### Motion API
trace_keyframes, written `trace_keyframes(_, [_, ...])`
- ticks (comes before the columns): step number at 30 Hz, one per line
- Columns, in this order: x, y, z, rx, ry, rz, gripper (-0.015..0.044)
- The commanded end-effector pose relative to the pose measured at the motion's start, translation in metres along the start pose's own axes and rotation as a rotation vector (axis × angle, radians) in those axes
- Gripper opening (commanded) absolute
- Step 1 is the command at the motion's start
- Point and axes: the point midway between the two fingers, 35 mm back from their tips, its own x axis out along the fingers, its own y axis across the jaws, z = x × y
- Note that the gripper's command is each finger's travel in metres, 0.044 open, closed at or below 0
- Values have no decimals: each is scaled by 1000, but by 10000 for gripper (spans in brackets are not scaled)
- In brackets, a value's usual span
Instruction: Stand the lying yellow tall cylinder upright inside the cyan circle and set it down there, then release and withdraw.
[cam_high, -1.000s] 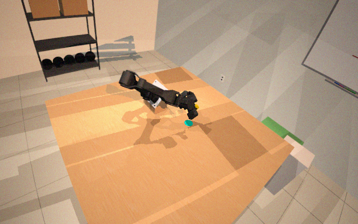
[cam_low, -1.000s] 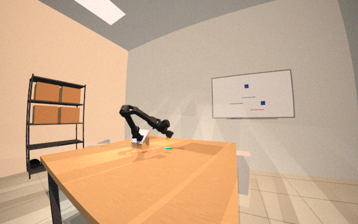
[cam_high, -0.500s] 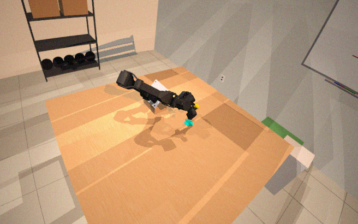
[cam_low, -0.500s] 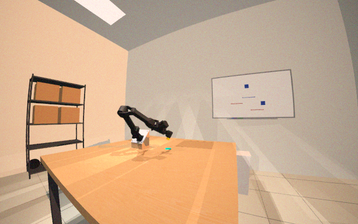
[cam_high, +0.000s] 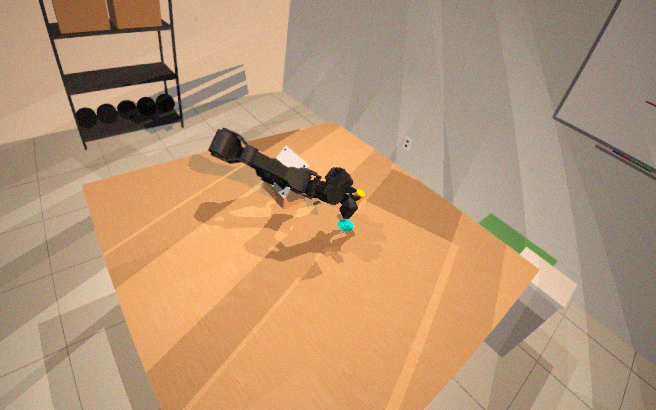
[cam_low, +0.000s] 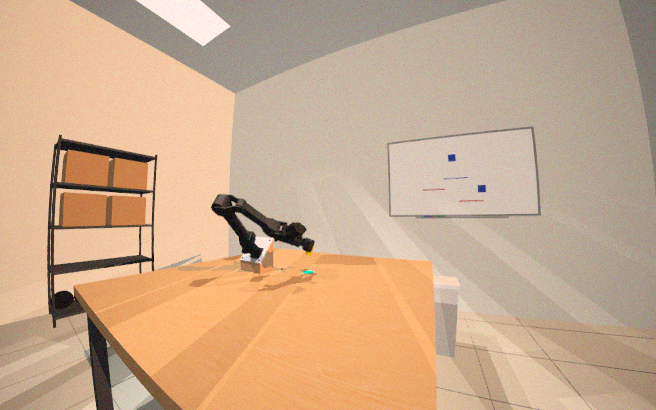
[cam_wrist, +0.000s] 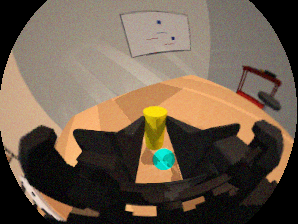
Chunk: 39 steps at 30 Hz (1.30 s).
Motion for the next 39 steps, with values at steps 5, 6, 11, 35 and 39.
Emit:
trace_keyframes(5, [-5, 2, 1, -30, -56, -17, 105])
trace_keyframes(6, [-5, 2, 2, -34, -62, -20, 105])
trace_keyframes(11, [-8, 2, 2, -52, -95, -35, 105])
trace_keyframes(35, [-25, 4, 4, -148, -240, -122, 105])
trace_keyframes(39, [-27, 4, 4, -160, -254, -132, 105])
